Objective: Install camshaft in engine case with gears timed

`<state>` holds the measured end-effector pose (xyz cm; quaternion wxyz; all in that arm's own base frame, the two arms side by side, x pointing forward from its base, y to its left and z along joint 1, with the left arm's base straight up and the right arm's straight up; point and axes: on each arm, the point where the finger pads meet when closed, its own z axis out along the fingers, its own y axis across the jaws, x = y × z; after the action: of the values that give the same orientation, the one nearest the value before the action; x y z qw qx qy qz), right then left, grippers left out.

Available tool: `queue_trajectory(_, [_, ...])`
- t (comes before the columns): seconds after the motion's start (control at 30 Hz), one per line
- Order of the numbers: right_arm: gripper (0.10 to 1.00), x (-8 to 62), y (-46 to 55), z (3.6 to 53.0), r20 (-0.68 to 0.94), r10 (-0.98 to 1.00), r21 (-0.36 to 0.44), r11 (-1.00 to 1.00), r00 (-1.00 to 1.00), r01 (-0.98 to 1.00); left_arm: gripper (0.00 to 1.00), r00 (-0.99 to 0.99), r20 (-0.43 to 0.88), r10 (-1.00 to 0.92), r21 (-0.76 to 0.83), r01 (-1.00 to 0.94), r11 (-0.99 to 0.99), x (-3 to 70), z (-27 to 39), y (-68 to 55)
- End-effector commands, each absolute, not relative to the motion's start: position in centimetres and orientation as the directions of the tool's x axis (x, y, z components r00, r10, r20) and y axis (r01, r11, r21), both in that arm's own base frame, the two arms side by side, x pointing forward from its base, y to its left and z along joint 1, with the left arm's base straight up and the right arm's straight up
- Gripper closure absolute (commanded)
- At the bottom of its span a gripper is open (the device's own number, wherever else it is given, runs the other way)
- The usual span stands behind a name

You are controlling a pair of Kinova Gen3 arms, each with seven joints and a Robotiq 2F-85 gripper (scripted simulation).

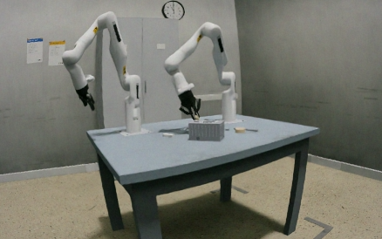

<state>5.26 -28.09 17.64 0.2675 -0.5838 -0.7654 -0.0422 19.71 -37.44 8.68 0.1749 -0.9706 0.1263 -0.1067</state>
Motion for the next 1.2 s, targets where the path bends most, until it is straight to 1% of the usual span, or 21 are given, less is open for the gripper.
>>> queue_trajectory(0.0, [0.099,5.3,-28.1,17.7,0.457,0.872,-0.248,0.314,-0.175,0.916,0.831,0.945,0.165,-0.282,-0.365,-0.208,-0.908,19.7,9.7,-37.5])
queue_trajectory(0.6, [0.099,5.3,-28.1,17.7,0.457,0.872,-0.248,0.314,-0.175,0.916,0.831,0.945,0.165,-0.282,-0.365,-0.207,-0.908,19.7,13.6,-37.5])
queue_trajectory(1.17, [0.099,5.3,-28.1,17.7,0.457,0.872,-0.248,0.314,-0.175,0.916,0.831,0.945,0.165,-0.282,-0.365,-0.207,-0.908,19.7,14.2,-37.5])
